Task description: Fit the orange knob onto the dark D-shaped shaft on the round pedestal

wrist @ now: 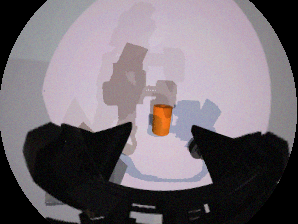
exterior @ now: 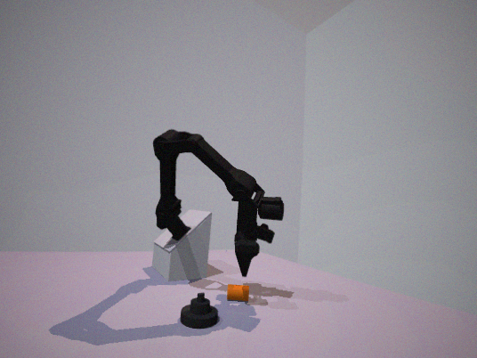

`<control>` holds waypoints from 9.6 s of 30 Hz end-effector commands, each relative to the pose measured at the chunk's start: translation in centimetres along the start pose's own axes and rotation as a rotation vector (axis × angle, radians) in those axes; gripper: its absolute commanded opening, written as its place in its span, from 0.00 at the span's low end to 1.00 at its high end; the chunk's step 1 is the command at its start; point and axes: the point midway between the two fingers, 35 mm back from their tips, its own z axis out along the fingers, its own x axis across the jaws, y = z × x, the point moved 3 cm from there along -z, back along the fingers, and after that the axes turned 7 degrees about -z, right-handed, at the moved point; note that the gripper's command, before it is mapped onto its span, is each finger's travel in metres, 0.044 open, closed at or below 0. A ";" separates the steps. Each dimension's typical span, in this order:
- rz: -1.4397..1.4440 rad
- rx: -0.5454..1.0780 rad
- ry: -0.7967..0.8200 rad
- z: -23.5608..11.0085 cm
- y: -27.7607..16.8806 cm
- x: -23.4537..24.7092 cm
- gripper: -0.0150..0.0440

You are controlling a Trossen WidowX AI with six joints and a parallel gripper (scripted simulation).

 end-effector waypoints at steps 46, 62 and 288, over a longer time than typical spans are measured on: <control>0.013 0.018 -0.023 7.0 0.1 -0.3 0.73; 0.013 0.018 -0.023 7.0 0.1 -0.3 0.59; 1.035 0.005 -0.027 1.3 -5.8 0.6 1.00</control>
